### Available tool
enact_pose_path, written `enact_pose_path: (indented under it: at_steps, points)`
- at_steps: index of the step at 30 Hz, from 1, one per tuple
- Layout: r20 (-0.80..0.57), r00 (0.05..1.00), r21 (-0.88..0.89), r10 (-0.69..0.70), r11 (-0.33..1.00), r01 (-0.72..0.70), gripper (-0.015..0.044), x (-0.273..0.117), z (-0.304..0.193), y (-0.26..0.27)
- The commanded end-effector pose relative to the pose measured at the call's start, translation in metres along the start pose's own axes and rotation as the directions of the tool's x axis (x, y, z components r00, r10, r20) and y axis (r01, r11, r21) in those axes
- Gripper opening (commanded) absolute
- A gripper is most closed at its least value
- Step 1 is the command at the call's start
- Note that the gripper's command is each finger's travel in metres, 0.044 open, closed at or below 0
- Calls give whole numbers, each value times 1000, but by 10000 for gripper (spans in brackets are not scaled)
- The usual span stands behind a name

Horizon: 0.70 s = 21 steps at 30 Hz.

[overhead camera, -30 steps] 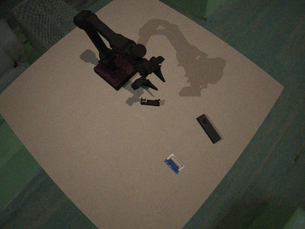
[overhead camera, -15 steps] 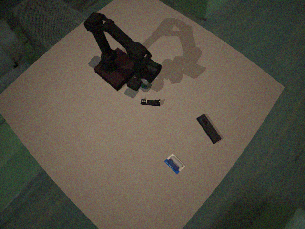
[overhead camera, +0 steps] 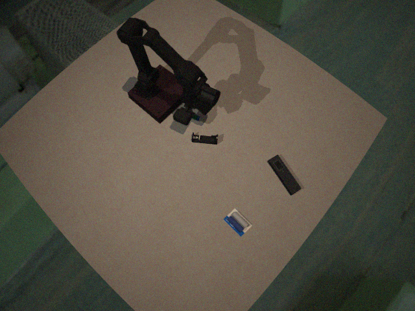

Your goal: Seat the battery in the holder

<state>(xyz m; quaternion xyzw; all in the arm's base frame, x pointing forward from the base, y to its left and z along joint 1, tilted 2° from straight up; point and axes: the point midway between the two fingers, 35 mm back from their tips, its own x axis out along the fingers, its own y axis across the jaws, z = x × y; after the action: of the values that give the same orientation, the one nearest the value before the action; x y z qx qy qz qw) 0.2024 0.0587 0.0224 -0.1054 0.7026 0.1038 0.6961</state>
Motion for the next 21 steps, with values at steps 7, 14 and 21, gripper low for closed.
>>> enact_pose_path:
  at_steps: [7, 14, 21]
  points:
    - [-6, 1000, -6, -6, 1000, 6, 221, 16, -1, -1]
    - [-5, 1000, -7, -6, 1000, 6, 221, 28, -2, -1]
    - [-5, 1000, -7, -6, 1000, 6, 169, 33, -3, -1]
